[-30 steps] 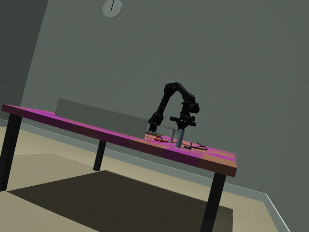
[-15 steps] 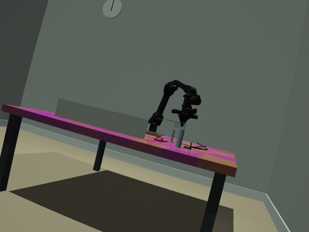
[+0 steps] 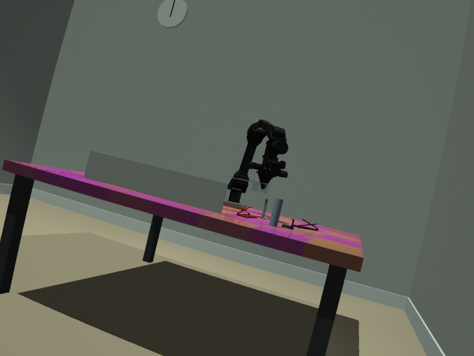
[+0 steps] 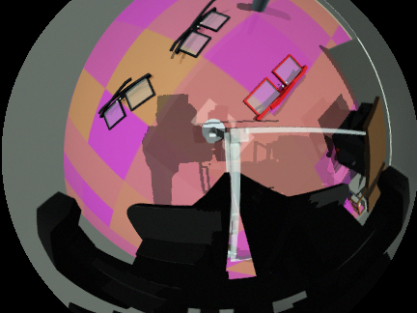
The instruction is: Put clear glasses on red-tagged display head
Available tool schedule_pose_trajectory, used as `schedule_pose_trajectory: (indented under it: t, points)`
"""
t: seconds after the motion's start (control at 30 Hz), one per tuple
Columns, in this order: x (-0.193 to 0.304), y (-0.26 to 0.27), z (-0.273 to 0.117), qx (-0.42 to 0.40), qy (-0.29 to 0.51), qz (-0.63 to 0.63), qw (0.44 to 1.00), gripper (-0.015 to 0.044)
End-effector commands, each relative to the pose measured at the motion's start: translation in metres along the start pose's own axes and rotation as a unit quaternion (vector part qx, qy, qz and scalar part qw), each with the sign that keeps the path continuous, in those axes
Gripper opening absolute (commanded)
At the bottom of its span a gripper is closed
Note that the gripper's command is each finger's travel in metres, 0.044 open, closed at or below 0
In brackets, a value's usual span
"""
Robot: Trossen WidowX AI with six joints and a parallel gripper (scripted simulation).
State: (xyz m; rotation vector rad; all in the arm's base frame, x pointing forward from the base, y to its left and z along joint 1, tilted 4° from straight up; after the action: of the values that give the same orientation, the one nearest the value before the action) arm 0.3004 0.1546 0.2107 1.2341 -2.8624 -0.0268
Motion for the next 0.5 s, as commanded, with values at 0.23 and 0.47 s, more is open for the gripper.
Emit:
schedule_pose_trajectory:
  t: [0.23,0.47]
  points:
    - [0.033,-0.054,0.001,0.004,0.004,-0.001,1.0,0.0]
    - [0.058,-0.086,0.001,0.006,0.006,-0.001,1.0,0.0]
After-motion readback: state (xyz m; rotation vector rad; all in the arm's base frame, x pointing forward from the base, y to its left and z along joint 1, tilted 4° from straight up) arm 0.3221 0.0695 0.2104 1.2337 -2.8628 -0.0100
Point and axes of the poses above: the point midway between the two fingers, 35 mm back from their tips, its own z axis out along the fingers, its own y axis across the jaws, x = y × z, the point moved 9 cm from there along -z, back along the fingers, and after that the axes turned 11 degrees about -z, right-handed, at the moved point
